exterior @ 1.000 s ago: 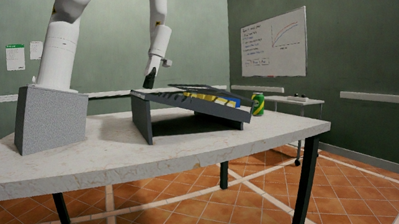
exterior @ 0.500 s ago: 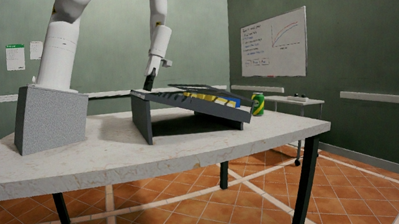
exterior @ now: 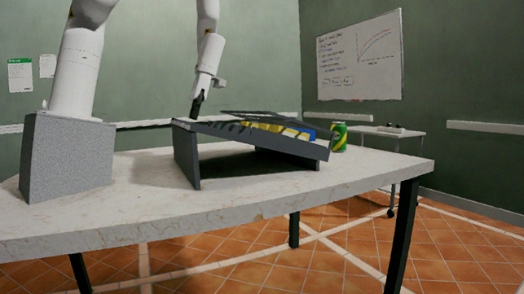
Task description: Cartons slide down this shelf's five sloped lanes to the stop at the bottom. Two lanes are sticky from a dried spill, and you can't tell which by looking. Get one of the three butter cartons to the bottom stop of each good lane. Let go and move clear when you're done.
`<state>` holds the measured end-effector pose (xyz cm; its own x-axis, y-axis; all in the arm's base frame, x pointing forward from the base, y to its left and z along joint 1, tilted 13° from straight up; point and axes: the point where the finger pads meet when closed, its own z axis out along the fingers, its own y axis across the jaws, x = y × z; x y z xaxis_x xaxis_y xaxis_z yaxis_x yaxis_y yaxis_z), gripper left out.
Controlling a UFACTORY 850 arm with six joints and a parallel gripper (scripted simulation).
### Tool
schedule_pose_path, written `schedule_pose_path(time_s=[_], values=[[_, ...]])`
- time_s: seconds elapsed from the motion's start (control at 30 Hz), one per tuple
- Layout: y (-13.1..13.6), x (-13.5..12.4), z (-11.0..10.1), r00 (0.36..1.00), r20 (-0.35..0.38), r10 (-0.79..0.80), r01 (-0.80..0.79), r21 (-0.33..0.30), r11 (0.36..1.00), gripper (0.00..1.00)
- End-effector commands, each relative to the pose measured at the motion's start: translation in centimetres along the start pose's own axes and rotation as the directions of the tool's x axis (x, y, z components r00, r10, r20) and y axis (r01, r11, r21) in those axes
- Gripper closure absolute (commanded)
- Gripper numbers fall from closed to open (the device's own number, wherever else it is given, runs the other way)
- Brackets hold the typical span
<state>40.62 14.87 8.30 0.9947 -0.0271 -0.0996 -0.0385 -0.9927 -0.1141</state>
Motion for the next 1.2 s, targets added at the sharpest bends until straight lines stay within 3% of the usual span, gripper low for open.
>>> schedule_pose_path(time_s=[0.0, 0.4, 0.43, 1.17], values=[[-0.03, 0.05, -0.05, 1.000, -0.001, 0.000, 0.000, 0.000, 1.000, 1.00], [-0.03, 0.05, -0.05, 1.000, -0.001, 0.000, 0.000, 0.000, 1.000, 1.00], [-0.03, 0.05, -0.05, 1.000, -0.001, 0.000, 0.000, 0.000, 1.000, 0.00], [-0.03, 0.06, -0.06, 1.000, -0.001, 0.000, 0.000, 0.000, 1.000, 0.00]])
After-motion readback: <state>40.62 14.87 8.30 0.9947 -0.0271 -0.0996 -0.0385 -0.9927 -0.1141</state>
